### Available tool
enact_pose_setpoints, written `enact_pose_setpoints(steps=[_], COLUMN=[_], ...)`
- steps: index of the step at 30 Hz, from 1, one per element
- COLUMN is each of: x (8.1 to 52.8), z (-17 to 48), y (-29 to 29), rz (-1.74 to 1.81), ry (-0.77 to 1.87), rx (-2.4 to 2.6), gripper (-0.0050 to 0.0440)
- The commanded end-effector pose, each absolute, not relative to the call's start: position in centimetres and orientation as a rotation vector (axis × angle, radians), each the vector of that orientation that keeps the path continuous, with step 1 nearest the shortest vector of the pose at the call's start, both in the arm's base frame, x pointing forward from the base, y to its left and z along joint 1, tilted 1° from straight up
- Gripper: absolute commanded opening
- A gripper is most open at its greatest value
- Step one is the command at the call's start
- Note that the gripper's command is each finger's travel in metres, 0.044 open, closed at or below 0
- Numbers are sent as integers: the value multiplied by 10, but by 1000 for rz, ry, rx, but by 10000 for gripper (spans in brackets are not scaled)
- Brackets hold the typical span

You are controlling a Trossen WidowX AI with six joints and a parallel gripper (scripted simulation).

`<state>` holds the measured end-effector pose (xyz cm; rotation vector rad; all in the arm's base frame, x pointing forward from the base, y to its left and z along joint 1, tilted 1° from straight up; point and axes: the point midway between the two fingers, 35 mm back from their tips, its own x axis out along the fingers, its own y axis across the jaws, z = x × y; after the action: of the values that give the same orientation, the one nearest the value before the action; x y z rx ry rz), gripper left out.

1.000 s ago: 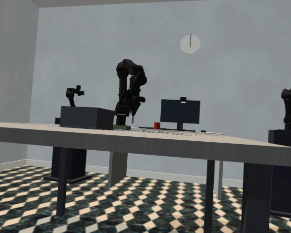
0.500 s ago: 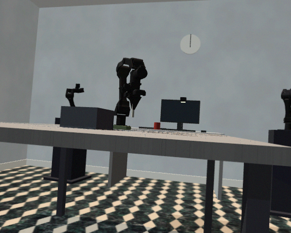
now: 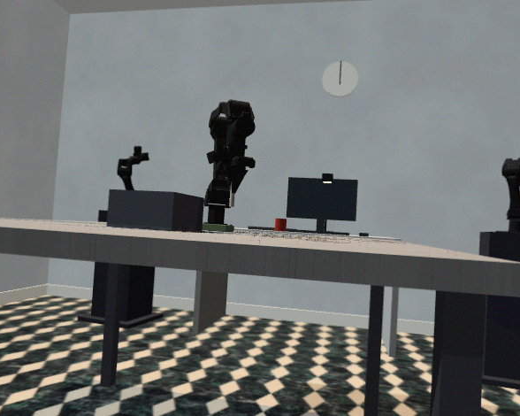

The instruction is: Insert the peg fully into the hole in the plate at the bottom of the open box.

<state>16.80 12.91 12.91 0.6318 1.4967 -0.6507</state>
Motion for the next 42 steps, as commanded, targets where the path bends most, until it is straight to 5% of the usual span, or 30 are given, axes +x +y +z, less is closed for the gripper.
enact_pose_setpoints(steps=[1,42], x=[181,240], z=[136,163], y=[123,49], rz=[-641,-645], ry=[1489,1488], rx=[631,639], gripper=[0,0])
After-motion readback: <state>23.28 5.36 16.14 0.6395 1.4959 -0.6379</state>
